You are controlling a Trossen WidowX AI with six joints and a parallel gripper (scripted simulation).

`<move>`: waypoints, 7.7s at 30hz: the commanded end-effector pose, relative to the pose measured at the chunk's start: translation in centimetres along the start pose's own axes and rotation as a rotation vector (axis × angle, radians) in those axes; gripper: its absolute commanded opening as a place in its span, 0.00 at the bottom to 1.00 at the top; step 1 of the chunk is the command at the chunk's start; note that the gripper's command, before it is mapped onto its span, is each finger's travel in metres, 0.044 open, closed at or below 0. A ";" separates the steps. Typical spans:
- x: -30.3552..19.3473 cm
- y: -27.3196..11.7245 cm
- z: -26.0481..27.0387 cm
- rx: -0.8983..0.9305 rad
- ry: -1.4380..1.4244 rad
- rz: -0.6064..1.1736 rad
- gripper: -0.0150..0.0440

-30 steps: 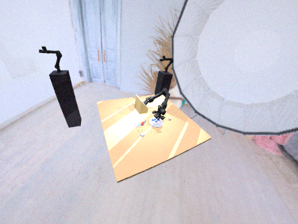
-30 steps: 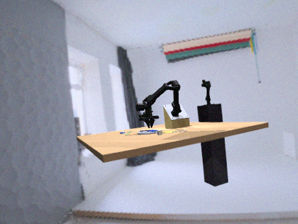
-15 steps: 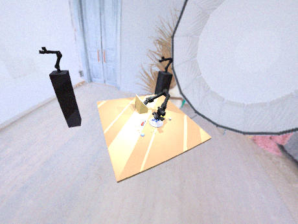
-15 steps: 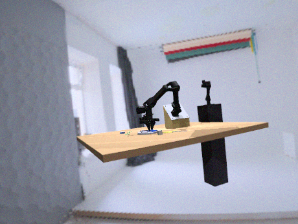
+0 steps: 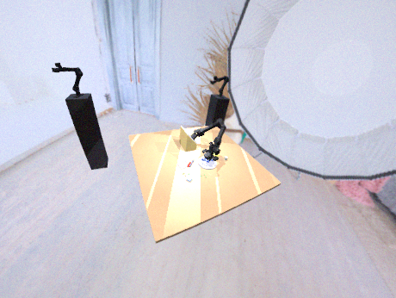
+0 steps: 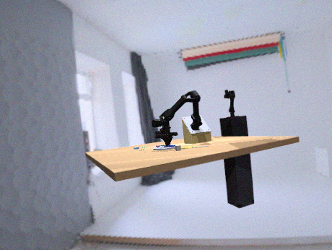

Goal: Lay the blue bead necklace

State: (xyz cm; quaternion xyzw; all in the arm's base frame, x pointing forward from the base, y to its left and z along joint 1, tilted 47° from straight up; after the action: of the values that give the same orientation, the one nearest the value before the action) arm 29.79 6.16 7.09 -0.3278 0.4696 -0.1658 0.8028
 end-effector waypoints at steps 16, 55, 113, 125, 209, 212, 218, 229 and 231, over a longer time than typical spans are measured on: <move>0.0 0.0 0.0 0.000 -0.001 0.000 0.25; -2.4 -0.3 4.6 0.001 0.003 0.003 0.25; -2.2 -0.7 4.9 0.021 0.002 0.001 1.00; -2.2 -0.7 4.9 0.021 0.002 0.001 1.00; -2.0 0.2 3.7 0.004 -2.133 0.002 0.46; -2.1 0.0 3.8 0.009 -2.139 0.001 0.41; -2.1 0.0 3.8 0.009 -2.139 0.001 0.25; -2.1 0.0 3.8 0.009 -2.139 0.001 0.25; -2.1 0.0 3.8 0.009 -2.139 0.001 0.25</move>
State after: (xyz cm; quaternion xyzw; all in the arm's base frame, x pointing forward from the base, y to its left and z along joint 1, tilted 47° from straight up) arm 32.02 8.78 9.71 -0.2998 -0.4783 0.2061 0.7993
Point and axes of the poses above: the point midway between the two fingers, 35 mm back from their tips, its own y axis out along the fingers, its own z axis across the jaws, x = y × z, the point moved 10 cm from there along -y, back along the fingers, and after that the axes turned 8 degrees about -y, right-handed, at the moved point
